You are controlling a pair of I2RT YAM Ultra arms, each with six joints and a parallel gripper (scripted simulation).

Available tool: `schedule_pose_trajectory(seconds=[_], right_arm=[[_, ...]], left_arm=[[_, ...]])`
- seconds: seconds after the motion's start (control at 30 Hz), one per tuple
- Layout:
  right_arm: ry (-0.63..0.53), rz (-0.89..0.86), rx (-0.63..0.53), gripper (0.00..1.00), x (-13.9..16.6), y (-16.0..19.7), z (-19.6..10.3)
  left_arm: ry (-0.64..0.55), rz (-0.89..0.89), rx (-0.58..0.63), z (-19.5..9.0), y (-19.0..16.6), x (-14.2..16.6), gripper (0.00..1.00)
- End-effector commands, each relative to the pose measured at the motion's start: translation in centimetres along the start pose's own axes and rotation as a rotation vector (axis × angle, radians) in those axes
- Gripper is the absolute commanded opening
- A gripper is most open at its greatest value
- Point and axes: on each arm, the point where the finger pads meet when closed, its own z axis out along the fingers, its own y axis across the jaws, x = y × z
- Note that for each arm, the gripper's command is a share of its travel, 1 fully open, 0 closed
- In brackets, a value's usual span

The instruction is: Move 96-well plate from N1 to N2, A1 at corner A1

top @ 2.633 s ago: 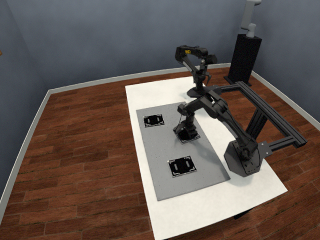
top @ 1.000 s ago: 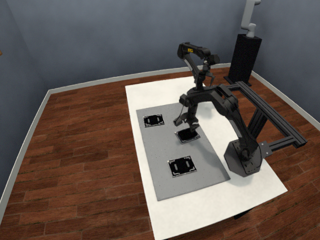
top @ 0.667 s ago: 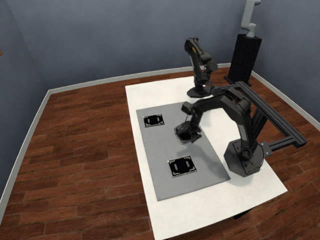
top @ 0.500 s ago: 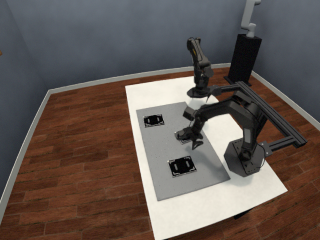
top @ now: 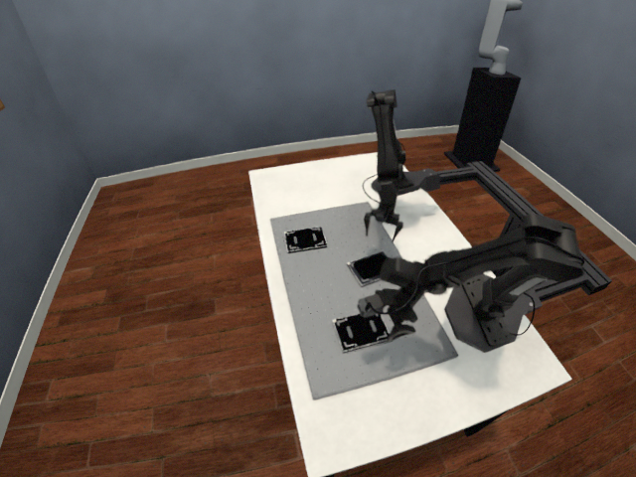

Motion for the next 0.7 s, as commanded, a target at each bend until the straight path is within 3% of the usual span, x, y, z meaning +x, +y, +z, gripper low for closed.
schedule_pose_trajectory(seconds=[0.0, 0.07, 0.2, 0.53, 0.67], right_arm=[[-0.056, -0.018, -0.026, 1.00, -2.1, 0.1, 1.5], [-0.056, -0.018, -0.026, 1.00, -2.1, 0.1, 1.5], [-0.037, -0.014, -0.026, 1.00, -1.6, -0.1, 2.2], [-0.017, -0.013, -0.024, 1.00, -1.1, -0.2, 2.4], [-0.017, -0.013, -0.024, 1.00, -1.1, -0.2, 2.4]], left_arm=[[-0.187, 0.134, 0.158, -0.5, 0.8, -3.4, 1.00], [-0.187, 0.134, 0.158, -0.5, 0.8, -3.4, 1.00], [-0.247, 0.128, 0.163, -0.2, 4.3, -4.9, 1.00], [-0.329, 0.051, 0.069, 1.3, 15.3, -7.3, 1.00], [-0.335, 0.042, 0.057, 1.4, 16.6, -7.4, 1.00]])
